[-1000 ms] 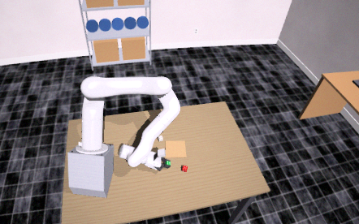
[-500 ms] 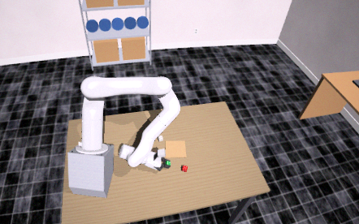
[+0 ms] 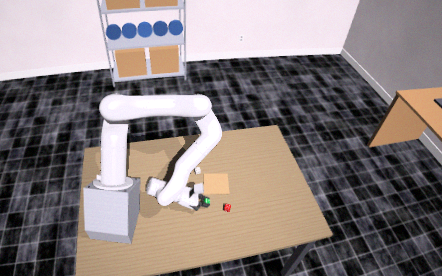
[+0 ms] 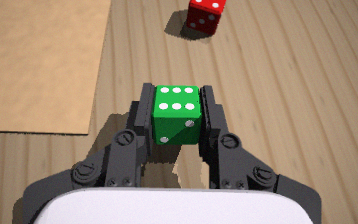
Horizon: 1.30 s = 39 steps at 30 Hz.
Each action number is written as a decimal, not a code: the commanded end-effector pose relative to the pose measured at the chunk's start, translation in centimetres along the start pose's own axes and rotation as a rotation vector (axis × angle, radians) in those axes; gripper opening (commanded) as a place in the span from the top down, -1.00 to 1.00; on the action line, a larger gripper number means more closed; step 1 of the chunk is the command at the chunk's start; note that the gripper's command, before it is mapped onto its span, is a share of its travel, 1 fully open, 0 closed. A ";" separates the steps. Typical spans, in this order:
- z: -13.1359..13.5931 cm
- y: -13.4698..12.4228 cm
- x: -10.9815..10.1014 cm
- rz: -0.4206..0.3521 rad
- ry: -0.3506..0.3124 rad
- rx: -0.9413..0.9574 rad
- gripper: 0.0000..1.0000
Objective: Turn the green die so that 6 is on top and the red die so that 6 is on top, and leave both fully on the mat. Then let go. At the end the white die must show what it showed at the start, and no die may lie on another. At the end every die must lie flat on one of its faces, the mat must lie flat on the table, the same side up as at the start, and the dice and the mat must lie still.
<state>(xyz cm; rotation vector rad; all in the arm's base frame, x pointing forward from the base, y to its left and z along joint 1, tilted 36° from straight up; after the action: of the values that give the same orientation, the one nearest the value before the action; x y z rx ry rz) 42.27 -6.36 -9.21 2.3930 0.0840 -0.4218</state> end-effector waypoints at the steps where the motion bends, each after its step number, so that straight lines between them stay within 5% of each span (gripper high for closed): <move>1: 0.0 0.0 0.0 0.001 0.000 0.000 0.47; 39: 0.2 -1.0 0.6 0.001 0.000 0.000 0.47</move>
<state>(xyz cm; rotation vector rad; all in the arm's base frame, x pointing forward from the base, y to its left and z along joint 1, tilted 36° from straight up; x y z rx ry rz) 42.58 -5.71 -10.19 2.3930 0.0838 -0.4216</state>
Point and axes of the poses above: the point where the finger pads meet when closed, its own x axis out along the fingers, its own z axis across the jaws, y = z × x, the point moved 4 cm from there along -x, back along the fingers, and after that the axes turned 10 degrees about x, right-handed, at the moved point
